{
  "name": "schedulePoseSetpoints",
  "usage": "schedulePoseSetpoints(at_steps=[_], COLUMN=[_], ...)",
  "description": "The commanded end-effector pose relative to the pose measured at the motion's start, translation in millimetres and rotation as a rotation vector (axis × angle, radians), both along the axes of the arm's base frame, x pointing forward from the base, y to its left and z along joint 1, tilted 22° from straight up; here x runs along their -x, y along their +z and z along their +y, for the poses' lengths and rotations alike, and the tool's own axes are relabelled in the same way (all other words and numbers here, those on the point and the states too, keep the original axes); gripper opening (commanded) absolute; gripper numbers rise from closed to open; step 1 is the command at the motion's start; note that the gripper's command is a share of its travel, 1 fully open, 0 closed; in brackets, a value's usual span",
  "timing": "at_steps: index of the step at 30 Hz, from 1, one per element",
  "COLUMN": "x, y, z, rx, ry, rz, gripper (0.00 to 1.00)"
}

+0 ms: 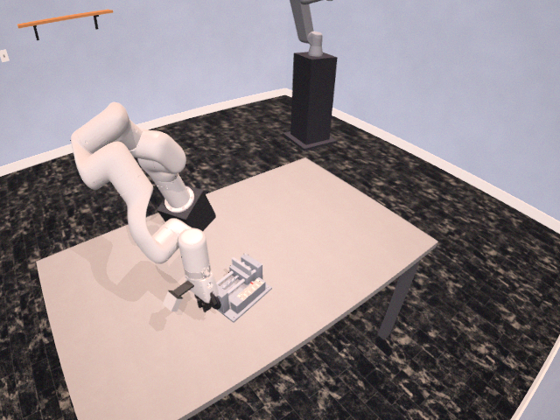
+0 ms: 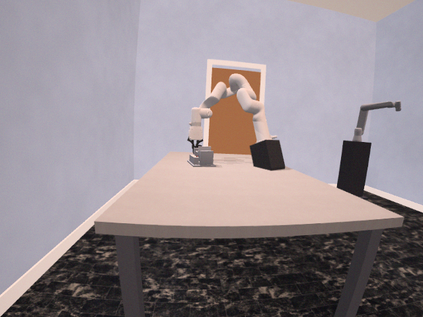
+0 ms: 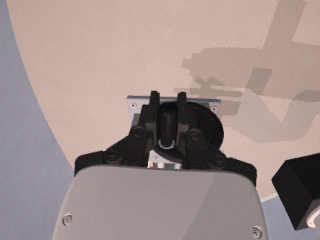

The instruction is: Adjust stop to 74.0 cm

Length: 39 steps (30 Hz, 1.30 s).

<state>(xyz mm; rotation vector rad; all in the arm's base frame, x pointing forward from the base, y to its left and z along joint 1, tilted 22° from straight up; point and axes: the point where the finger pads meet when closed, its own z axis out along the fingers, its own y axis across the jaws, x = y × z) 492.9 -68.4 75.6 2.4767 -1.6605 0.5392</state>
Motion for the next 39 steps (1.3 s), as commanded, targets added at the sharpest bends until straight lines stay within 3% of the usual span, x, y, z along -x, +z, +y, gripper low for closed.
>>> schedulePoseSetpoints(at_steps=[1,20,29,39], x=[-5,-17,-1,20], y=[-3,-35,-53,-53], z=[1,-8,-21,-29], rx=[0.002,0.002,0.002,0.002], ry=[0.0,0.0,0.0,0.0], rz=[0.0,0.0,0.0,0.0], gripper=[0.06,0.06,0.06,0.06])
